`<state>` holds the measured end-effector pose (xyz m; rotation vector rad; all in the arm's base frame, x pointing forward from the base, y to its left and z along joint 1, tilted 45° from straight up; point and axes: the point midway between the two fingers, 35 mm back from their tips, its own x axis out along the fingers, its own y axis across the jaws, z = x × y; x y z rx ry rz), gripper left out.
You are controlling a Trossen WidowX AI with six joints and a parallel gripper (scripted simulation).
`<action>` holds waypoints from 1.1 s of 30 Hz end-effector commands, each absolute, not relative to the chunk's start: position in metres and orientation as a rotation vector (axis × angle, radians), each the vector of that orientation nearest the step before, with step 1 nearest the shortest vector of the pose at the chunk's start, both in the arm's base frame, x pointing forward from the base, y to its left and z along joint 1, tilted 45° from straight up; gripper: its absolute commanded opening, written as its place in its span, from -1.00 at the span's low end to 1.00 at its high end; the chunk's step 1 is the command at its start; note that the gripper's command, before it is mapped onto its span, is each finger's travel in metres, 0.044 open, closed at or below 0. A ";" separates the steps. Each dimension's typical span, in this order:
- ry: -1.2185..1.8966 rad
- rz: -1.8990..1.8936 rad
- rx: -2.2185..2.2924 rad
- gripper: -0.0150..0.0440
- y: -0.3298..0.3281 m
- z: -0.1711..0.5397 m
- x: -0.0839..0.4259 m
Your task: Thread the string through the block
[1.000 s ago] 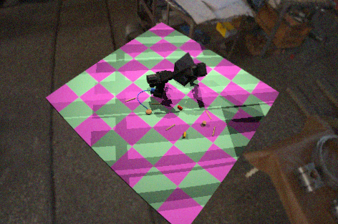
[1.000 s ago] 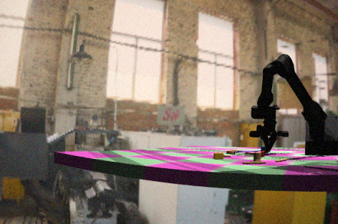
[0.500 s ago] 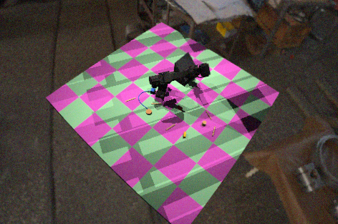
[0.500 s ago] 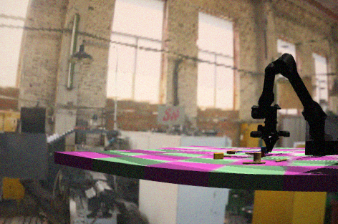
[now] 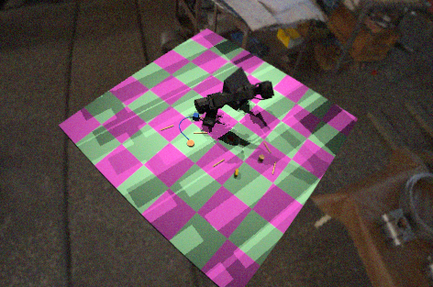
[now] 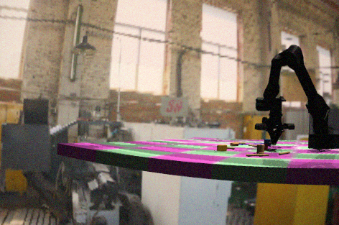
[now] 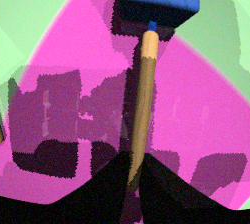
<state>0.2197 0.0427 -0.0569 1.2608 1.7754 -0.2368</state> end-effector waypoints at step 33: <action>1.767 -0.224 1.278 -0.49 0.075 -0.039 0.194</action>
